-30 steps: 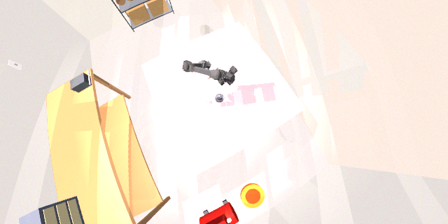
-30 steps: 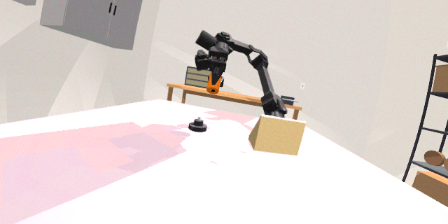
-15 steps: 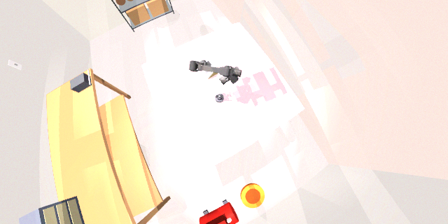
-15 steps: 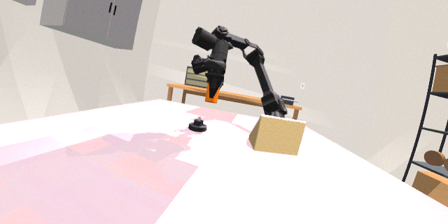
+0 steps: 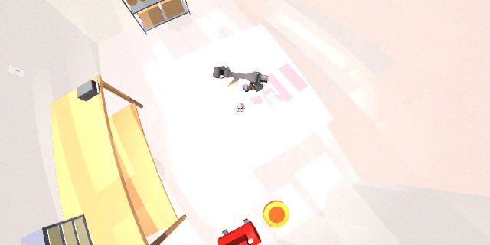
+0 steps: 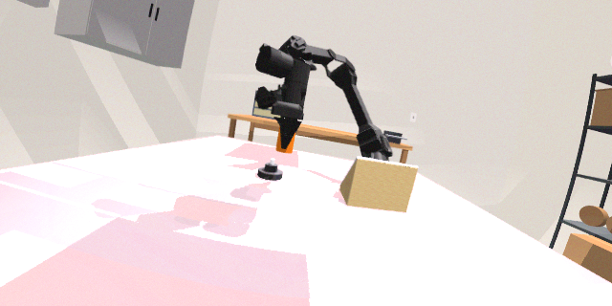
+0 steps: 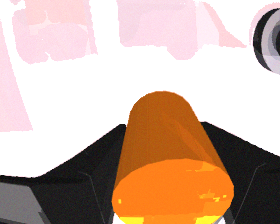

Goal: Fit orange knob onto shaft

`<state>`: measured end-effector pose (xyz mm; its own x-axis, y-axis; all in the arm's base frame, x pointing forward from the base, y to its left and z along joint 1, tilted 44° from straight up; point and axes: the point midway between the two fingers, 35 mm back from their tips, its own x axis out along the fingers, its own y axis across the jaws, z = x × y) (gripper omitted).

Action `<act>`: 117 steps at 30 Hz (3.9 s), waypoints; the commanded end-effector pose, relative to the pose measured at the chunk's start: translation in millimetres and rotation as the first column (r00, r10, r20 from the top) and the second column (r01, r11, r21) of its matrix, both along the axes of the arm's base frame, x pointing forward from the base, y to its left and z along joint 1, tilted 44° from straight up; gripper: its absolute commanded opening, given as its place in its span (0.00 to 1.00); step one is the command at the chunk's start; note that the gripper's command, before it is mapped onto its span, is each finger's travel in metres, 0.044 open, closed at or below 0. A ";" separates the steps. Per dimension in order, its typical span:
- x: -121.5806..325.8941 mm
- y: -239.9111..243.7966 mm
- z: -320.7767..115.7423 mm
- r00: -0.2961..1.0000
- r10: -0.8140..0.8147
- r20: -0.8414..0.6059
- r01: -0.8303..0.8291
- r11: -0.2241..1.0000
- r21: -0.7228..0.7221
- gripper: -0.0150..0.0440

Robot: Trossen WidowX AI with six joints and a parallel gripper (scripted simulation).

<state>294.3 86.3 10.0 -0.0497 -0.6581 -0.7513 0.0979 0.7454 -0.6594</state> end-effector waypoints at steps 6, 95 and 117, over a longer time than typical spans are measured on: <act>3.6 -30.5 -37.3 1.000 0.003 -0.003 -0.003 1.000 -0.015 0.25; 3.8 -59.7 -71.6 1.000 -0.003 -0.001 0.003 1.000 -0.027 1.00; 0.2 -81.4 -93.2 1.000 -0.003 -0.001 0.003 1.000 -0.030 0.96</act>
<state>295.9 7.5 -80.5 -0.0519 -0.6761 -0.7350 0.1077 0.7279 -0.6772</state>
